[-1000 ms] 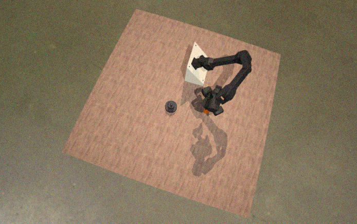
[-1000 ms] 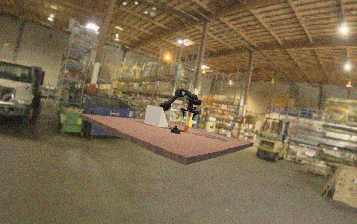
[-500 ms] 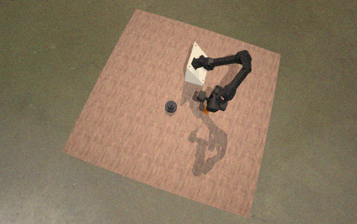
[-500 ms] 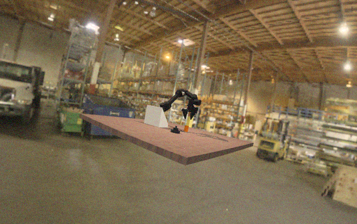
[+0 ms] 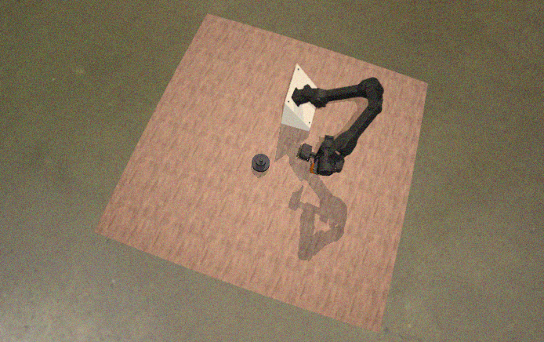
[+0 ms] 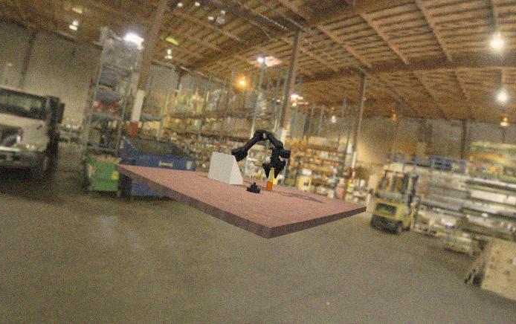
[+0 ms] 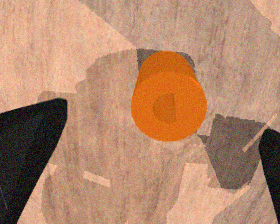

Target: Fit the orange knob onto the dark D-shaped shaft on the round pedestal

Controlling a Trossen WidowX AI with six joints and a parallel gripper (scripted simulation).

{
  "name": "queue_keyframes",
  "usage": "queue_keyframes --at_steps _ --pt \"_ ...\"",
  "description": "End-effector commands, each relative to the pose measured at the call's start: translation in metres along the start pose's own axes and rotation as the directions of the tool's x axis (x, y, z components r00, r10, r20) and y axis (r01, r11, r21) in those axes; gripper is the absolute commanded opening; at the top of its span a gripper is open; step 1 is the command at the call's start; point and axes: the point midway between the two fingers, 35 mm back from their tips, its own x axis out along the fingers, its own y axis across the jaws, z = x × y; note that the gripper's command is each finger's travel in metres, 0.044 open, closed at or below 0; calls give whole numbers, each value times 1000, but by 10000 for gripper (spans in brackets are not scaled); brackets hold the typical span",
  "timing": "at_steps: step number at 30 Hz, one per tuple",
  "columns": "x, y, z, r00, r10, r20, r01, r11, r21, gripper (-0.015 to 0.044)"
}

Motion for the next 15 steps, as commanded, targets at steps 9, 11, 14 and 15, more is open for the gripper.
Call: queue_keyframes --at_steps 9,11,14,15 --pt "21 -2 -1 1000 -3 -8 3 1000 10 440" --pt "24 -2 -1 1000 -4 -8 4 1000 10 440" --pt "29 -2 -1 1000 -4 -8 4 1000 9 440" --pt "30 -2 -1 1000 -4 -8 5 1000 9 440"
